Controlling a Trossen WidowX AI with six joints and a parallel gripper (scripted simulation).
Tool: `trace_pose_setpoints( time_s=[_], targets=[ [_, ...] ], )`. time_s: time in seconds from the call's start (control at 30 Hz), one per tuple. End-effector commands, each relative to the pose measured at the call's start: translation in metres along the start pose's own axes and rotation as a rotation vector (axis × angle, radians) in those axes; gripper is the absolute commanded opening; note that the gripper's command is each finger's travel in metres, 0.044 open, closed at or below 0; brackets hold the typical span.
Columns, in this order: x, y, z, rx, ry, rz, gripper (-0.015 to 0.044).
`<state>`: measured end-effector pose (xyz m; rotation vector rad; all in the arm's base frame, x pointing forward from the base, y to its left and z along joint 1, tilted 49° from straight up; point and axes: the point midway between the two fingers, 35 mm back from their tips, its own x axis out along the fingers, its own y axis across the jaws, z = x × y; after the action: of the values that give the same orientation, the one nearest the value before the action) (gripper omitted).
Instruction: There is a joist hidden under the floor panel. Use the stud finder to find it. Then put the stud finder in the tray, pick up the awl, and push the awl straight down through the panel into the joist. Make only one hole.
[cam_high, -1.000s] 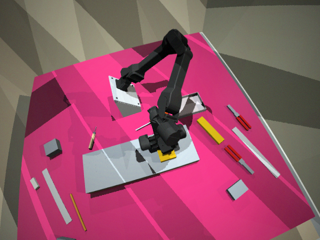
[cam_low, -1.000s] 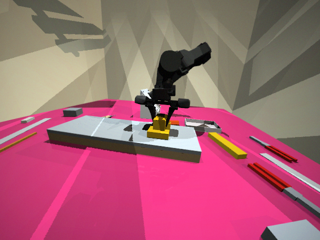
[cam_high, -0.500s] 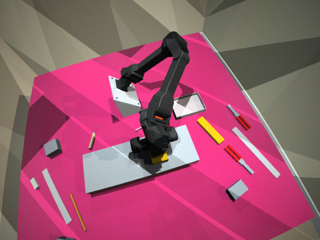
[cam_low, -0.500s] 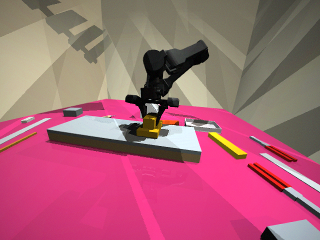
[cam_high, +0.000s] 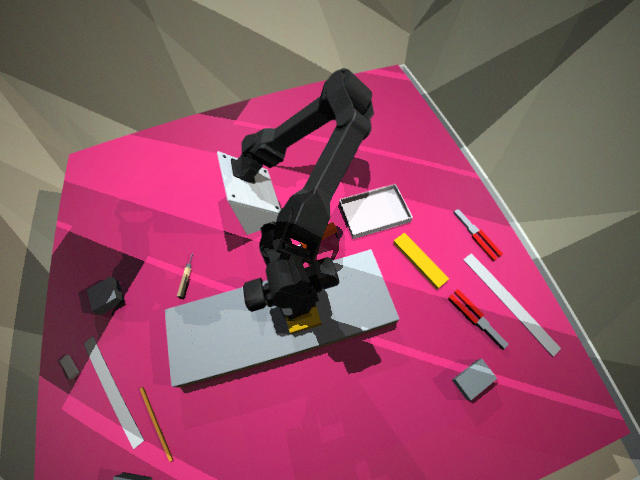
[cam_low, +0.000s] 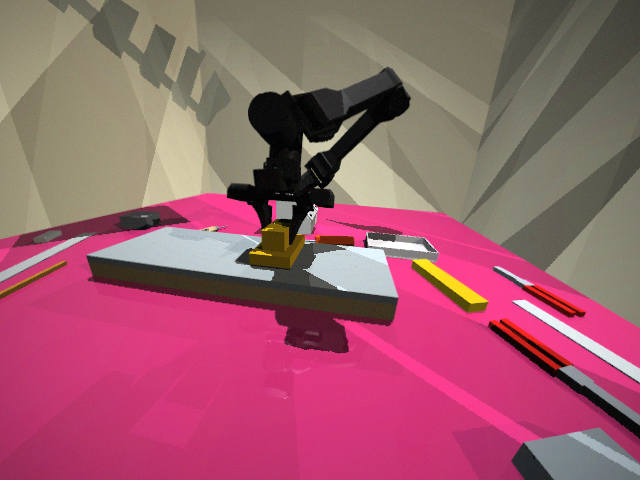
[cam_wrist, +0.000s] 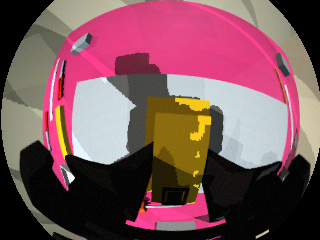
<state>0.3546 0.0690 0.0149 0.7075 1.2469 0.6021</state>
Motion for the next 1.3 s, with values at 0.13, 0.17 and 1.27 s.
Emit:
trace_pose_setpoints(
  time_s=[0.13,0.17,1.27],
  targets=[
    [0.0,-0.022,0.0,0.002,-0.002,-0.012,0.0],
    [0.0,-0.024,0.0,0.001,-0.002,-0.012,0.0],
    [-0.002,-0.102,0.0,0.0,-0.003,-0.015,0.0]
  ],
)
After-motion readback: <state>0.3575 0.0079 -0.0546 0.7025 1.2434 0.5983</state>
